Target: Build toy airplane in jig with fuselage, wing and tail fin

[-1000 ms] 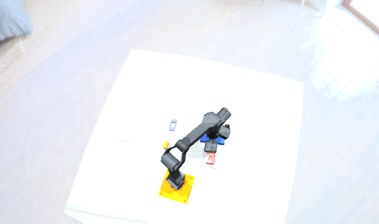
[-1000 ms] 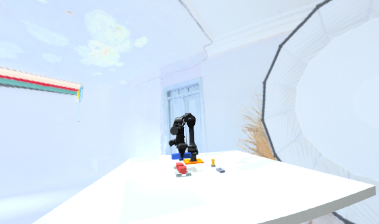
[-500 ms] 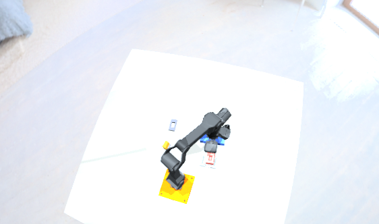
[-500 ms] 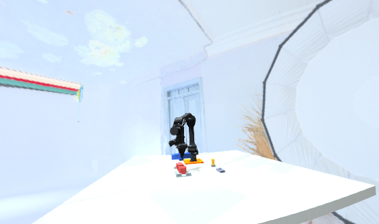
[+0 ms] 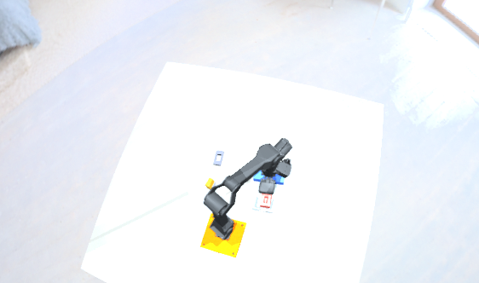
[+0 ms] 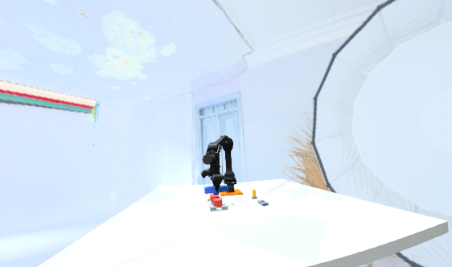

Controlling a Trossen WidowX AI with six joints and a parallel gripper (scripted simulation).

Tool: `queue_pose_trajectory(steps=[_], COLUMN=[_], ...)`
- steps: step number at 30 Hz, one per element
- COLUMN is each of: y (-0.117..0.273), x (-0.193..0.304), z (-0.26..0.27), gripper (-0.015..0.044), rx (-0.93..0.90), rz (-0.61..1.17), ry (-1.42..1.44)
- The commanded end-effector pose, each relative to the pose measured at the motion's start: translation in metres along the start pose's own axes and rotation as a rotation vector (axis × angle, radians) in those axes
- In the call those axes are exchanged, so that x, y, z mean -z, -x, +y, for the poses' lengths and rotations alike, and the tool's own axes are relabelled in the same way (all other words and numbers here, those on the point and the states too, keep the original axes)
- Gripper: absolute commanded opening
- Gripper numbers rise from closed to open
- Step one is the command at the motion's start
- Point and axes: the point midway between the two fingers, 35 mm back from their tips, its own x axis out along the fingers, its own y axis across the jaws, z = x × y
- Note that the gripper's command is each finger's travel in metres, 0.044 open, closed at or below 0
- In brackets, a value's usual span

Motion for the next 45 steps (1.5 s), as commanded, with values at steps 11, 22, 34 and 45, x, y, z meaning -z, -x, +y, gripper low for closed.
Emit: queue_pose_trajectory(steps=[11, 22, 34, 45], y=[-0.022, -0.020, -0.020, -0.020], x=[0.000, 0.000, 0.000, 0.000], z=[-0.002, -0.001, -0.001, -0.001], gripper=[0.0196, 0.0136, 0.0241, 0.0440], rx=[0.005, 0.002, 0.002, 0.002], rz=[0.000, 0.001, 0.001, 0.001], ry=[-0.004, 0.000, 0.000, 0.000])
